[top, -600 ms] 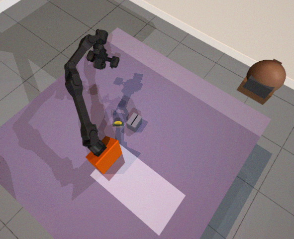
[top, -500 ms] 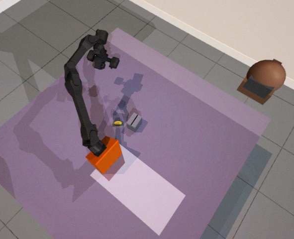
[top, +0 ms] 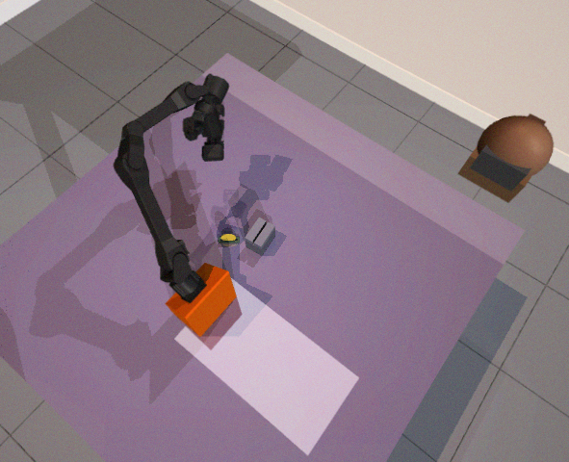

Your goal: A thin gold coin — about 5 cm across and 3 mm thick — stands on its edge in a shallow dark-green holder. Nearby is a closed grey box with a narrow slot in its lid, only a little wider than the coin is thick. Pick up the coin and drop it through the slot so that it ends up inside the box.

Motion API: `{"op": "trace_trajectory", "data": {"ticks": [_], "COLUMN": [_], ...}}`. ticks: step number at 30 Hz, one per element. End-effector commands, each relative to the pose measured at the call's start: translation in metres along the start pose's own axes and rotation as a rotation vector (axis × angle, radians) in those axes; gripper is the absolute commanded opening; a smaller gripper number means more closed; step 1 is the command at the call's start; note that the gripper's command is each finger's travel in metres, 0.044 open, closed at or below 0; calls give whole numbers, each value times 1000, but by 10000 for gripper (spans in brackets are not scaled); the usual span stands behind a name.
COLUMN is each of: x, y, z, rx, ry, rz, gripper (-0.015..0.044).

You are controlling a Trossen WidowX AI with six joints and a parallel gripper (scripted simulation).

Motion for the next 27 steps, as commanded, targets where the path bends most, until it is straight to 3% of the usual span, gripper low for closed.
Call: {"op": "trace_trajectory", "data": {"ticks": [1, 6, 27], "x": [-6, -10, -27], "y": [-14, -19, -9], "z": [54, 96, 227], "rx": [-774, -1324, -2891], "ry": [34, 55, 99], "rz": [1, 17, 115], "gripper": [161, 161, 161]}}
Point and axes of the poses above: the point midway between the two fingers, 35 mm back from their tips, its own x axis back along the fingers, its own z axis across the jaws, y = z × x, the point moved 3 cm from there along x, back along the fingers, and after that the axes turned 4 degrees about x, right-handed, at the moved point
